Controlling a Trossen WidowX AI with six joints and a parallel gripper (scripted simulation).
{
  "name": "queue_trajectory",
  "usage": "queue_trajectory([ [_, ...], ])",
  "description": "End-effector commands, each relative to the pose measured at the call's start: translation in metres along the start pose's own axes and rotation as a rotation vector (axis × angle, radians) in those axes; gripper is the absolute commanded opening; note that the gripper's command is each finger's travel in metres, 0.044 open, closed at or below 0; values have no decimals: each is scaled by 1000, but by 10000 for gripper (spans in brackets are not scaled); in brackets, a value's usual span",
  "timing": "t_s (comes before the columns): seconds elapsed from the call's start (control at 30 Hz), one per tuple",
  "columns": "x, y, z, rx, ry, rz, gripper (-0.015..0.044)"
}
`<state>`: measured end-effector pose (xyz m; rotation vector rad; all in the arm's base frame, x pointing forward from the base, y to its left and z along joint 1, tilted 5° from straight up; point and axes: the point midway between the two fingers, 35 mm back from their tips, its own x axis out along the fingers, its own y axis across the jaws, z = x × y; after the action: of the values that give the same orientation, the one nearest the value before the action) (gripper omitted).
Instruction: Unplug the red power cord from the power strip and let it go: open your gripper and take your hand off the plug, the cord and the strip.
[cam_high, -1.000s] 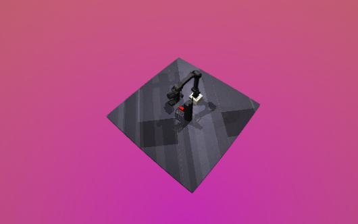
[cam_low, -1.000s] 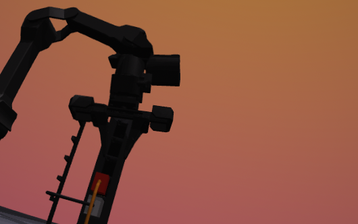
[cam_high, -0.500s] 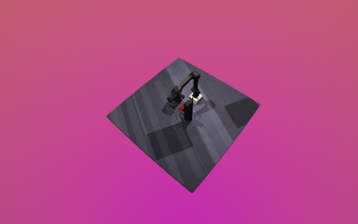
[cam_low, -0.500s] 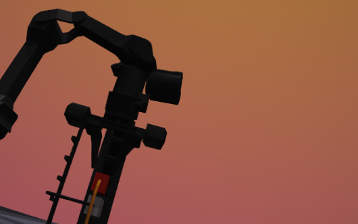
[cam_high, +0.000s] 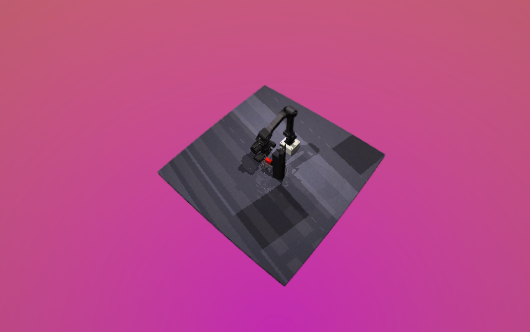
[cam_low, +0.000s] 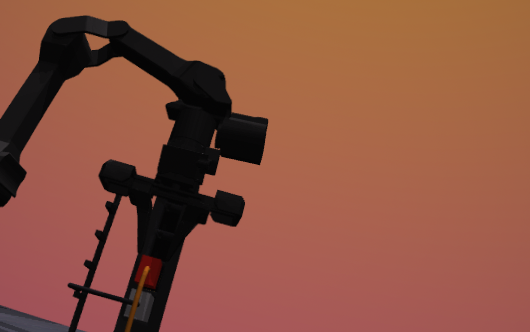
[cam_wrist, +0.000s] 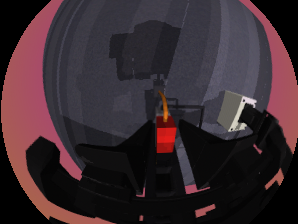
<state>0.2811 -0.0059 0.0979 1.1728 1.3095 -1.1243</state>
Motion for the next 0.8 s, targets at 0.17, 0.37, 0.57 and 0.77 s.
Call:
queue_trajectory([
  [0.17, -1, -2, -17, 3, 7, 0, 160],
  [0.37, -1, -2, -19, 3, 7, 0, 160],
  [0.57, 6, -2, -19, 3, 7, 0, 160],
  [0.77, 11, -2, -19, 3, 7, 0, 160],
])
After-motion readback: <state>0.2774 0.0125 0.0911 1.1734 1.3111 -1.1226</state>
